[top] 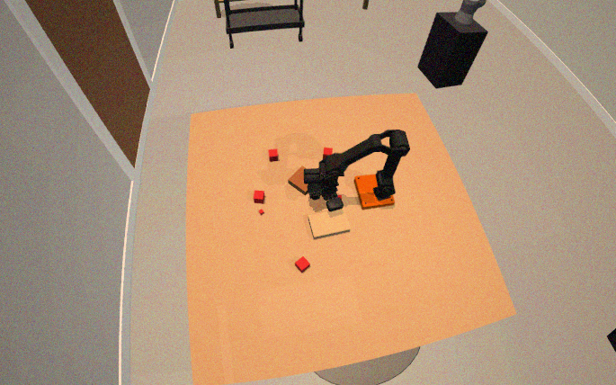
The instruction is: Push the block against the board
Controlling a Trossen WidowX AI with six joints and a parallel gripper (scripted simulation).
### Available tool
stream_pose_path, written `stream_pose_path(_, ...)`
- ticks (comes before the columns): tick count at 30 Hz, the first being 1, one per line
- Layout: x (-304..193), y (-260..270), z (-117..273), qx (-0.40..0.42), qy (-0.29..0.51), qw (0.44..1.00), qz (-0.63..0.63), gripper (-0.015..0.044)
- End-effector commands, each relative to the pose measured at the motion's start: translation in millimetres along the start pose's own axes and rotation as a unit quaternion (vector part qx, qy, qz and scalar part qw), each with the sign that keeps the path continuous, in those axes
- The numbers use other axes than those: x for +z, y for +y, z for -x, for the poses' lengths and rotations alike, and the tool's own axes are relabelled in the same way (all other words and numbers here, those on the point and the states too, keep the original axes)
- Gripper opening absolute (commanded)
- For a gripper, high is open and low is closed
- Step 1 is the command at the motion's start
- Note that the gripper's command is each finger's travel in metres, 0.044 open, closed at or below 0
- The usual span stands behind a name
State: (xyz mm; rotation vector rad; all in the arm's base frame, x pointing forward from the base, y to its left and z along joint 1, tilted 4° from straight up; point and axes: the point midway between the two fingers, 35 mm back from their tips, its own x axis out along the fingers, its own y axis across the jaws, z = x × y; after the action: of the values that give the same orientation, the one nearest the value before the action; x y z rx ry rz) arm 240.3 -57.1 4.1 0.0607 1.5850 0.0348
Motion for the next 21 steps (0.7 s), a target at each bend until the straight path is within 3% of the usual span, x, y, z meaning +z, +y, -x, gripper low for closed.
stream_pose_path(1, 0, 0, 3, 0.000, 0.000, 1.000, 0.000, 0.0000)
stream_pose_path(6, 0, 0, 55, -0.001, -0.001, 1.000, -0.002, 0.0000)
stream_pose_path(12, 7, -5, 53, -0.003, -0.011, 1.000, -0.014, 0.0000)
stream_pose_path(21, 37, -59, 60, -0.009, -0.010, 0.988, -0.153, 0.0000)
